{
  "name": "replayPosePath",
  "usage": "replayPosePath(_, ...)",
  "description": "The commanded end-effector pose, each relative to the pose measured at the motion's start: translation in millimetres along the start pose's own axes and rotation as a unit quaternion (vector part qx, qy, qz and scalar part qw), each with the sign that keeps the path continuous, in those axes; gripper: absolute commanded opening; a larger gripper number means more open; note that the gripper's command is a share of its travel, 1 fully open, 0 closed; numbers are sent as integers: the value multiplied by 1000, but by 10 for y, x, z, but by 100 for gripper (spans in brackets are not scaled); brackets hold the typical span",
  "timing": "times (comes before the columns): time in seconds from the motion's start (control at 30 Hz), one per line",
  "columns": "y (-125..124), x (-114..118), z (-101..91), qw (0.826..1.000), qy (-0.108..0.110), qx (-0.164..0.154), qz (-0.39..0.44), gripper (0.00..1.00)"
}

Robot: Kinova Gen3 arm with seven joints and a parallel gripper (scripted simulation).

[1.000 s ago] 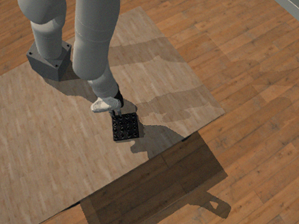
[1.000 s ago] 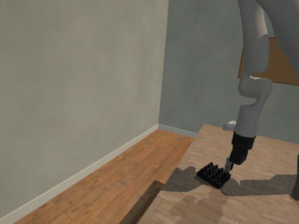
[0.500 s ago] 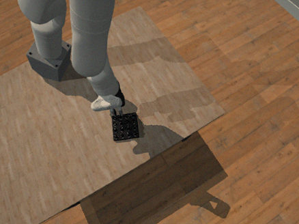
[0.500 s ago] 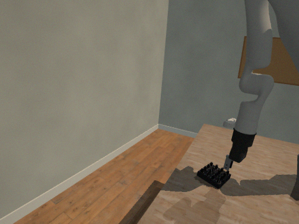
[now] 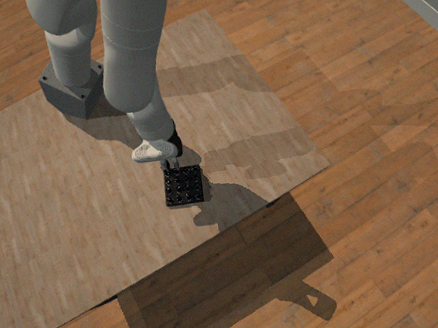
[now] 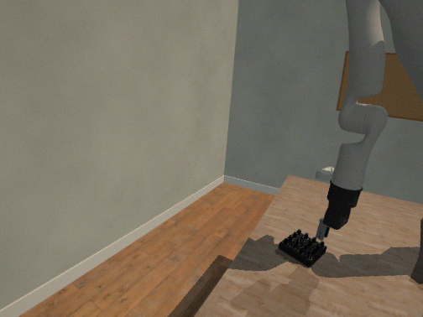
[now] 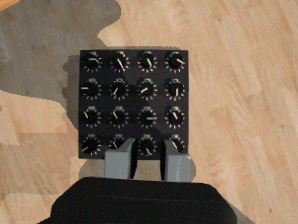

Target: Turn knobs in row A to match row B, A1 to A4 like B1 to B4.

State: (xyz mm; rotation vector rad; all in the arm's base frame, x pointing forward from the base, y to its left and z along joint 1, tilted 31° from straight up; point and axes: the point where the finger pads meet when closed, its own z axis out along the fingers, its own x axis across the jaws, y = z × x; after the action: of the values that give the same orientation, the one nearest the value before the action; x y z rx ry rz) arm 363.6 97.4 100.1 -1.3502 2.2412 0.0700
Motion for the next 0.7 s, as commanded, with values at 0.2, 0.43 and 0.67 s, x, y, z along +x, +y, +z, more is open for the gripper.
replayPosePath(0.2,-64,83,-13,997,5,7,81,46)
replayPosePath(0.43,-132,216,-30,974,12,15,225,46)
replayPosePath(0.67,-159,325,-49,932,16,21,360,46)
